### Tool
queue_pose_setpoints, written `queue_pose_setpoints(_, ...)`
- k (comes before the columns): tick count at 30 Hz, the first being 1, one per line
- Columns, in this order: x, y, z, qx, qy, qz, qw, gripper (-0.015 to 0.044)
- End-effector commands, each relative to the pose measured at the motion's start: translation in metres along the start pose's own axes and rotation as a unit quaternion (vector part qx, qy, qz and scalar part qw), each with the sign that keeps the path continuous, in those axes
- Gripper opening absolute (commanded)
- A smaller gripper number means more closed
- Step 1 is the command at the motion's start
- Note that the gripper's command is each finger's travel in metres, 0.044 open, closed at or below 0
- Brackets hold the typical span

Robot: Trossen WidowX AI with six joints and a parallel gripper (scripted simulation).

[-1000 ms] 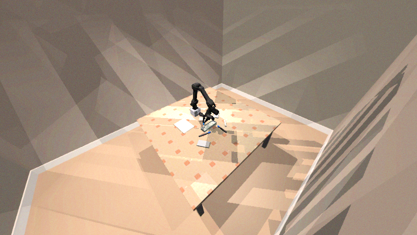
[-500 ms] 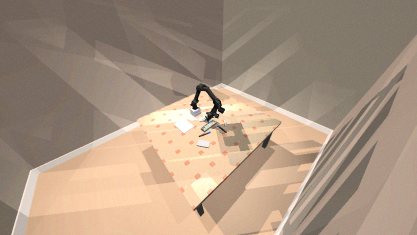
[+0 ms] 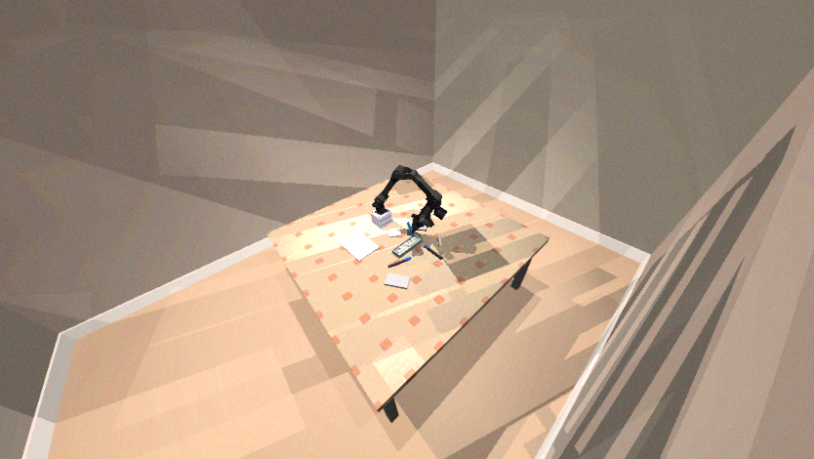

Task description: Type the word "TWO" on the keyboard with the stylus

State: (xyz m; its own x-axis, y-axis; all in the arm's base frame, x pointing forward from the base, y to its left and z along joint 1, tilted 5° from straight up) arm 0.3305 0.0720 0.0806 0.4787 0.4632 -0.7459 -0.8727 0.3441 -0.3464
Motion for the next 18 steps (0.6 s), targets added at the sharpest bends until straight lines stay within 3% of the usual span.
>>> queue_pose_setpoints(1,0.006,0.001,0.010,-0.014,0.016,0.083,0.996,0.0000)
queue_pose_setpoints(9,0.020,0.006,0.033,-0.037,0.057,0.276,0.959,0.0000)
queue_pose_setpoints(18,0.030,0.011,0.028,-0.039,0.061,0.292,0.954,0.0000)
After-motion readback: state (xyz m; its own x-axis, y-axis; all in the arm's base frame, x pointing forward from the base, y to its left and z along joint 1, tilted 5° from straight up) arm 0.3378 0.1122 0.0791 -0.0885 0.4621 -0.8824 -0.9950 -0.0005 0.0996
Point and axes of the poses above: the point midway between the two fingers, 35 mm back from their tips, its own z axis back along the fingers, its own y axis across the jaws, x = y × z, the point moved 9 cm from there along z, back along the fingers, and after that the axes turned 6 degrees about z, right-handed, at the moved point
